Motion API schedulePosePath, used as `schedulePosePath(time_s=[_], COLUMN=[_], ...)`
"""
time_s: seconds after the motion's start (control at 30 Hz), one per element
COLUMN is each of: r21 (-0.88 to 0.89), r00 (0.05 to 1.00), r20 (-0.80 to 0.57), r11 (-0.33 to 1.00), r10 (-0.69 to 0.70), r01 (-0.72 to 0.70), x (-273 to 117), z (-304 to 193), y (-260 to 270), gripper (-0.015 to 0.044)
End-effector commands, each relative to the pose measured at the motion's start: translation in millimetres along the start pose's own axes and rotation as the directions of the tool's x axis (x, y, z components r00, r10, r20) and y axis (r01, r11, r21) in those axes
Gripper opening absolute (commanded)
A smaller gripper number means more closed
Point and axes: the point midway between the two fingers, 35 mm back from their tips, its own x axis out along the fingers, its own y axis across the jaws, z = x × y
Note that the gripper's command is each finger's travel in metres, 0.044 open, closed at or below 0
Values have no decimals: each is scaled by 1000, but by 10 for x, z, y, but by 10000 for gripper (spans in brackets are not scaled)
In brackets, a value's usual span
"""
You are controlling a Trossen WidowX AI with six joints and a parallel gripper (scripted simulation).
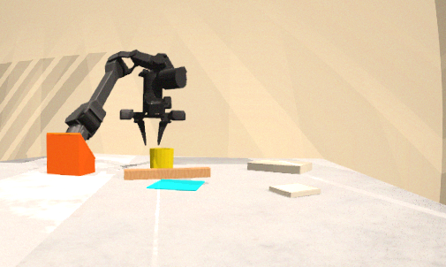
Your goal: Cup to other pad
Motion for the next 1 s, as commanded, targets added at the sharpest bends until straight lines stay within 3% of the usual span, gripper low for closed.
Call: schedulePosePath(time_s=[0.0, 0.97], r21=[8, 7], r00=[1000, 1000], r20=[-8, -12], r11=[1000, 1000], r10=[-1, 1], r01=[1, -1], x=[70, 475], z=[-11, -41], y=[-8, -14], gripper=[167, 167])
